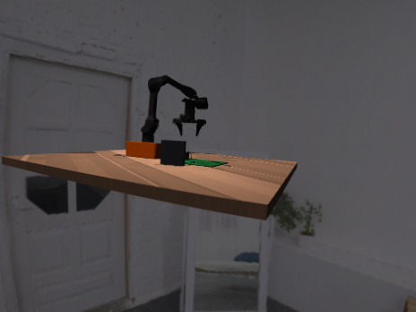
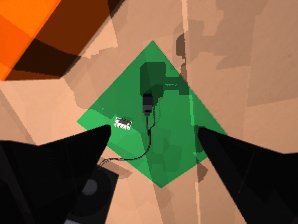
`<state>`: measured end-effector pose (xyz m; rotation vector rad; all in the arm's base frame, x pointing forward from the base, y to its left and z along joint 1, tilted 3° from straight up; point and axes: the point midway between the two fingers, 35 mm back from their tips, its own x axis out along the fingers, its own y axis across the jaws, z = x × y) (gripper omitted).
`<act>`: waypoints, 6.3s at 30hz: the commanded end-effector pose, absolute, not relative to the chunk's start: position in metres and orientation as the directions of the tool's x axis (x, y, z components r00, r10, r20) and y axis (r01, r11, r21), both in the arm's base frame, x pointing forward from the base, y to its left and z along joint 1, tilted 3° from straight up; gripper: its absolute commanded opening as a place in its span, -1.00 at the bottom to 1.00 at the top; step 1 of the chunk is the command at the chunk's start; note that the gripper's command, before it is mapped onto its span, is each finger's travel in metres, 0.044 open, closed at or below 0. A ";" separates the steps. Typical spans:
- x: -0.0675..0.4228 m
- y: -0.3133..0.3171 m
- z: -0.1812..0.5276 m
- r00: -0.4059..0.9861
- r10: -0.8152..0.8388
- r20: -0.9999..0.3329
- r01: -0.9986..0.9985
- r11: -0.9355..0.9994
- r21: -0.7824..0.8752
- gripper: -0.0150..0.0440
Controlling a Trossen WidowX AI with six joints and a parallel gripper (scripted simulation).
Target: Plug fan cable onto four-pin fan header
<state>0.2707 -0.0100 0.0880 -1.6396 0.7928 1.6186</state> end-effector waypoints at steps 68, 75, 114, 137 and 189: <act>0.264 -0.003 -0.035 0.012 0.047 -0.999 -0.812 -0.582 -0.037 -0.49; 0.264 -0.005 0.015 0.010 0.051 -0.999 -0.814 -0.579 -0.037 -0.49; 0.261 -0.059 0.011 0.010 0.046 -0.999 -0.855 0.518 0.015 -0.49; 0.253 -0.091 0.008 0.009 0.043 -0.999 -0.309 0.950 0.039 -0.49; 0.260 -0.089 -0.012 0.009 0.044 -0.999 -0.307 0.951 0.039 -0.49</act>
